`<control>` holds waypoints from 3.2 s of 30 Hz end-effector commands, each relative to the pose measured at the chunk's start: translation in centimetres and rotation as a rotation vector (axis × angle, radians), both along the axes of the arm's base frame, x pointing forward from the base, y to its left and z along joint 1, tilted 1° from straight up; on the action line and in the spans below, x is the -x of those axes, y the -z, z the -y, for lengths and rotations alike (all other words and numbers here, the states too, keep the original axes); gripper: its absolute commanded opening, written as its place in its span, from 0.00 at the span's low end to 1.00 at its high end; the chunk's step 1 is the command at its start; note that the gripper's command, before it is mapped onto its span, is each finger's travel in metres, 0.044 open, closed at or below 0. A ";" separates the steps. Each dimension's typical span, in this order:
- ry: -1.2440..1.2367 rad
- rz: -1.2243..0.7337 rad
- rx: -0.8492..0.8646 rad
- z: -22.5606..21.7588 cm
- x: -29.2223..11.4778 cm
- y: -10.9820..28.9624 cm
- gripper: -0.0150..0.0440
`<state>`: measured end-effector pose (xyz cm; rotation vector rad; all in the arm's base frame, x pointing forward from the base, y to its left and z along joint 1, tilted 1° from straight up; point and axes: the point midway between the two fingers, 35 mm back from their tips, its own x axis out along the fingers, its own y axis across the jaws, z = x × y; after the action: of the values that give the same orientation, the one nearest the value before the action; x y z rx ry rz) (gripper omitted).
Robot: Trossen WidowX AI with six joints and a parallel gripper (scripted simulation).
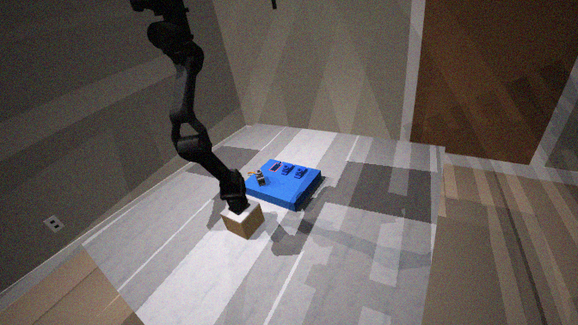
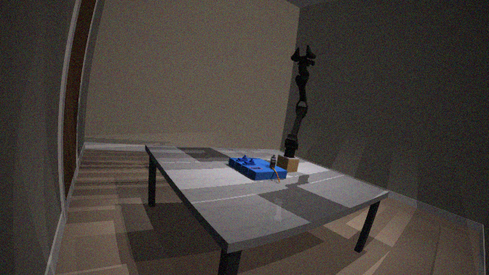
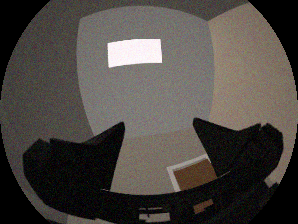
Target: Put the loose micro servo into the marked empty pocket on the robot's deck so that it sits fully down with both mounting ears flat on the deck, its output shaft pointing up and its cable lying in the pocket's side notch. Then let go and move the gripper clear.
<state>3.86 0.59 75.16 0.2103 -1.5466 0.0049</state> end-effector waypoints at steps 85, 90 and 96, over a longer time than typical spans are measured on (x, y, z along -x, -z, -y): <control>-0.142 -2.448 1.656 -12.0 -20.6 64.8 1.00; -0.191 -2.599 1.736 -10.3 -17.5 66.9 1.00; -0.207 -2.645 1.760 -9.8 -16.7 67.4 1.00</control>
<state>21.37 10.84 8.43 -0.7965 1.3569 0.7965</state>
